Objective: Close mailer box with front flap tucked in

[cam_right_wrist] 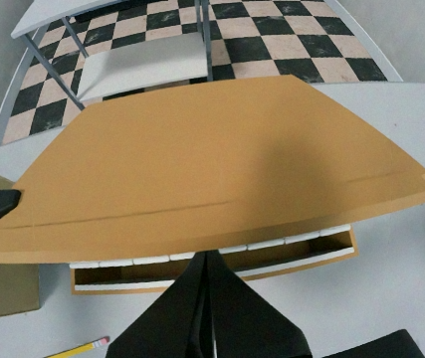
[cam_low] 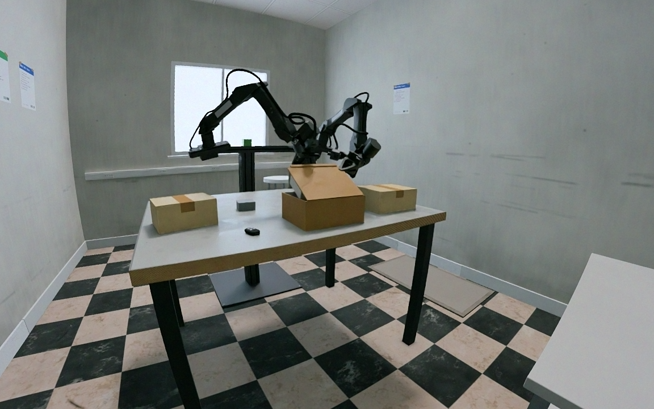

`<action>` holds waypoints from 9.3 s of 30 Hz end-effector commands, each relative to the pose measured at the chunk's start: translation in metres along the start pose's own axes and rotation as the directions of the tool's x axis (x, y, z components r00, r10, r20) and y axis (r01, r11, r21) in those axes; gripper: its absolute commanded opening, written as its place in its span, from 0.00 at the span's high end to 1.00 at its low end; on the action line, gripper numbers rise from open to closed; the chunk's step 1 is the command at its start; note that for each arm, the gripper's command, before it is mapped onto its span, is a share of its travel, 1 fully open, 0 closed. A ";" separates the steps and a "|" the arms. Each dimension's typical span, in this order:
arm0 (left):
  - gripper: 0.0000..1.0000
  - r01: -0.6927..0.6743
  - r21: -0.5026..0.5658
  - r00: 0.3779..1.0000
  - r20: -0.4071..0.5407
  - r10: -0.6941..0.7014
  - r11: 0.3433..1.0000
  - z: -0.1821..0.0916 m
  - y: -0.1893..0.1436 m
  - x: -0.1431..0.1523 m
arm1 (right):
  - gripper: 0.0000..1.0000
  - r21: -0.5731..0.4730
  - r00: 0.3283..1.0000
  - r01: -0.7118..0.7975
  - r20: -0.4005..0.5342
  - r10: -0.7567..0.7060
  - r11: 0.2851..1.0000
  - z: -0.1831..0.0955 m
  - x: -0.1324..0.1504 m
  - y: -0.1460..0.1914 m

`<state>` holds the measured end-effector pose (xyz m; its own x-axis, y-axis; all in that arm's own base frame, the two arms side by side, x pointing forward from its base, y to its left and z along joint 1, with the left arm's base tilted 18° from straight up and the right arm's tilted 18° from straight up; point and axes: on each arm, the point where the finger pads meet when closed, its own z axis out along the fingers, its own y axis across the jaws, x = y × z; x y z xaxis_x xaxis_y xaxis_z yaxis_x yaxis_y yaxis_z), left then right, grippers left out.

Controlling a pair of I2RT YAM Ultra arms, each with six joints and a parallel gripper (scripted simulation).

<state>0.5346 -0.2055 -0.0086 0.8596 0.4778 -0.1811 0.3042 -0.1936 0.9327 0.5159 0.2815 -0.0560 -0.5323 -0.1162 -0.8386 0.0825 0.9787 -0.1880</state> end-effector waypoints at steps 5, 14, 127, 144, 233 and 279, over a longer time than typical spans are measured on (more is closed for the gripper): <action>0.99 0.055 0.029 0.995 0.079 -0.057 0.998 0.004 -0.037 -0.020 | 0.99 0.004 1.000 -0.005 0.022 0.005 1.000 0.007 0.014 0.001; 0.99 0.009 0.006 0.997 0.078 -0.010 1.000 0.001 -0.045 -0.017 | 0.99 -0.014 0.999 -0.029 0.032 0.029 0.999 0.019 0.005 0.004; 0.99 -0.024 -0.011 0.994 0.104 0.025 1.000 0.008 -0.067 -0.026 | 0.99 -0.021 1.000 0.027 -0.004 -0.027 0.999 -0.001 -0.039 0.016; 0.99 -0.024 -0.011 0.994 0.104 0.025 1.000 0.008 -0.067 -0.026 | 0.99 0.000 1.000 0.019 -0.011 -0.019 1.000 0.014 -0.022 0.003; 0.99 -0.114 -0.071 0.989 0.082 0.120 0.991 0.007 -0.050 -0.011 | 0.99 0.016 0.996 0.063 -0.068 -0.062 0.998 0.031 0.023 -0.005; 0.62 -0.222 -0.126 0.972 0.053 0.230 0.967 -0.051 -0.048 -0.004 | 0.99 0.021 0.999 0.032 -0.034 -0.031 0.999 0.036 0.022 0.002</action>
<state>0.4995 -0.1558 -0.0622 0.9118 0.4106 -0.0017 0.0893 -0.1942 0.9769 0.5367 0.2755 -0.0777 -0.5414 -0.1231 -0.8317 0.0827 0.9766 -0.1984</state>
